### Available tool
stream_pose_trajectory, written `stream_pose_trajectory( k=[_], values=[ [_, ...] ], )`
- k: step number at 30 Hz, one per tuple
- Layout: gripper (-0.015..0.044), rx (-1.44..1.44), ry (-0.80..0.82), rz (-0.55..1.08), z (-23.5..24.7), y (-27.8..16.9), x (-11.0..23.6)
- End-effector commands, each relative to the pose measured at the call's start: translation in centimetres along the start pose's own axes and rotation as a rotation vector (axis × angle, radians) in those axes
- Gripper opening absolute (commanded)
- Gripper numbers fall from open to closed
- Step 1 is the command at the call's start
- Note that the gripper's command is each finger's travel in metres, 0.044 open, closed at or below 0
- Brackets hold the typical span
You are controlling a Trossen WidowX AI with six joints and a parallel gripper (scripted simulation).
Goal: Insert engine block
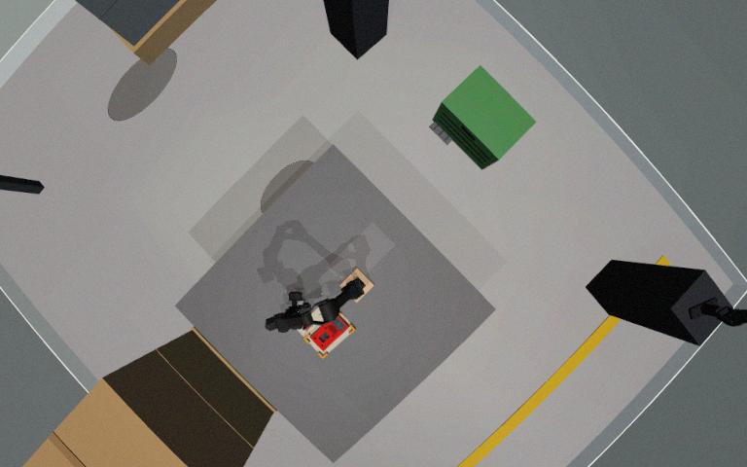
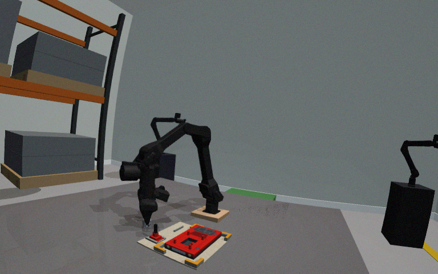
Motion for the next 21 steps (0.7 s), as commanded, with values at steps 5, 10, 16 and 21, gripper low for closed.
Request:
stream_pose_trajectory(
  k=[5, 10, 16, 21],
  values=[
    [0.044, 0.005, 0.005, -0.007, 0.05, 0.21, -1.59],
    [0.0361, 0.005, 0.005, -0.007, 0.05, 0.21, -1.69],
    [0.0223, 0.005, 0.005, -0.007, 0.05, 0.21, -1.69],
    [0.019, 0.005, 0.005, -0.007, 0.05, 0.21, -1.69]
  ],
)
Point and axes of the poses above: the point midway between the two fingers, 35 mm back from their tips, its own x axis back along the fingers, its own z axis across the jaws, y = z × x, the point moved 9 cm from there along x, back along the fingers, and after that the axes turned 11 degrees about x, right-handed, at the moved point
